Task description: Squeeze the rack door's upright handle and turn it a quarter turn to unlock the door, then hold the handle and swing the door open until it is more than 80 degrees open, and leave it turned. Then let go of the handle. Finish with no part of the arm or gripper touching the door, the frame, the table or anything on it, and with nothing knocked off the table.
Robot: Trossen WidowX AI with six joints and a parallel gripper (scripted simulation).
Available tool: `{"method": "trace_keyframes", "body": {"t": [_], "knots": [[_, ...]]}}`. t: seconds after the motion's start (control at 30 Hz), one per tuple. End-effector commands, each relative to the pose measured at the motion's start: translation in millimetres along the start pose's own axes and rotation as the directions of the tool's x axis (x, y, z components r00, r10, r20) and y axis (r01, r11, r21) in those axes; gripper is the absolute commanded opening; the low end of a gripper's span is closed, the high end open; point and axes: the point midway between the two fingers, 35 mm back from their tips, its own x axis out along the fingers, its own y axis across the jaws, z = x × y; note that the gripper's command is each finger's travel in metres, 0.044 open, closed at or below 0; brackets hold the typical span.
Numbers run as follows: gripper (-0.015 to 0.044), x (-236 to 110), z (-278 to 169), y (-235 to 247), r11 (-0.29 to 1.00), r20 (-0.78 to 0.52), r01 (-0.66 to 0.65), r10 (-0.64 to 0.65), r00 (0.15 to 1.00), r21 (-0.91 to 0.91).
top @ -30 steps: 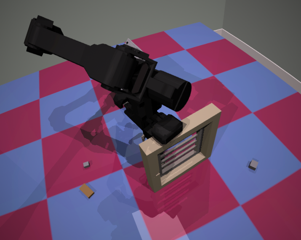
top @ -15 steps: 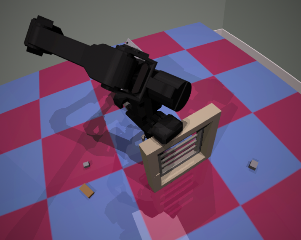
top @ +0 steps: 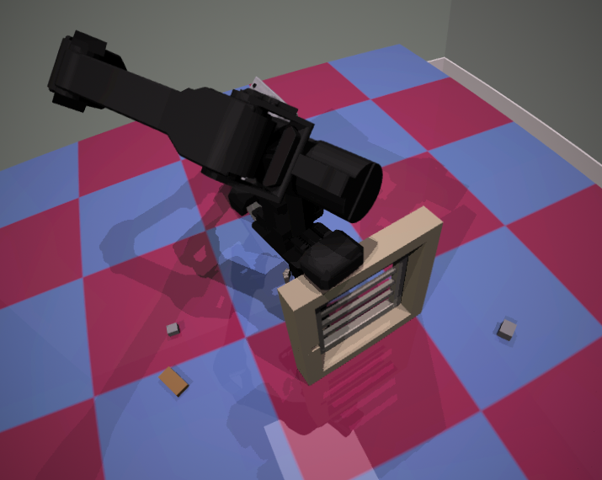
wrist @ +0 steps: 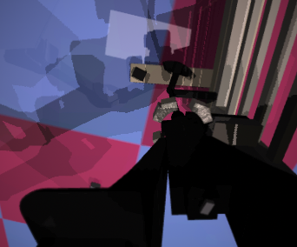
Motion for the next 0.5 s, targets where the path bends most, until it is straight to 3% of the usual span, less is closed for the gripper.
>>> {"method": "trace_keyframes", "body": {"t": [0.0,0.47], "knots": [[0.0013,0,3,3,0.998,0.004,-0.003,0.003,1.000,0.065],[0.0013,0,11,15,0.945,0.005,-0.004,0.003,1.000,0.328]]}}
